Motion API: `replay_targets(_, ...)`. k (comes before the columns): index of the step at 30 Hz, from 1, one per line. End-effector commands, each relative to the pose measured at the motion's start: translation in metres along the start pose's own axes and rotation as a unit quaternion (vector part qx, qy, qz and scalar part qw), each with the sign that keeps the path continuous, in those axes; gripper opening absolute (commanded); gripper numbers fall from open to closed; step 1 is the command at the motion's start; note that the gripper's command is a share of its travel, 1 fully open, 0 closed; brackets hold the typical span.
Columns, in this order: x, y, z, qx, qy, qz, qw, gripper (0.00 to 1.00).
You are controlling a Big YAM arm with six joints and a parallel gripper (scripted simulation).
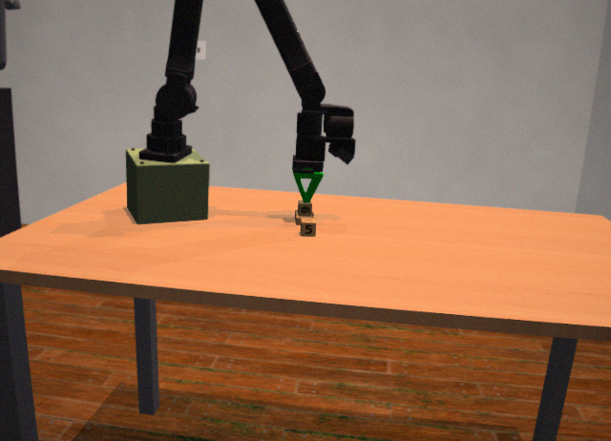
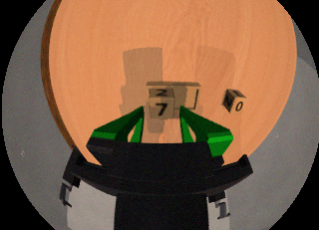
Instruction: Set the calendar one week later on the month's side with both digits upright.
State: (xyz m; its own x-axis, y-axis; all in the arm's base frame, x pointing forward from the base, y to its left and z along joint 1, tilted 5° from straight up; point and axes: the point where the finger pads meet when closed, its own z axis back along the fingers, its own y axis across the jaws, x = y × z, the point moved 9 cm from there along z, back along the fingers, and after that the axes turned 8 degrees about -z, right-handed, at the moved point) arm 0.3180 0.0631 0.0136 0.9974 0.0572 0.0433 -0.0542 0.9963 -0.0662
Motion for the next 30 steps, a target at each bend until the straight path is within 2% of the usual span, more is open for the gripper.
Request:
replay_targets(1,0.003,-0.002,-0.010,-0.001,-0.004,0.003,1.000,0.46)
replay_targets(14,0.003,-0.002,-0.026,-0.001,-0.004,0.003,1.000,0.46)
replay_targets(30,0.002,-0.002,-0.027,-0.001,-0.003,0.003,1.000,0.46)
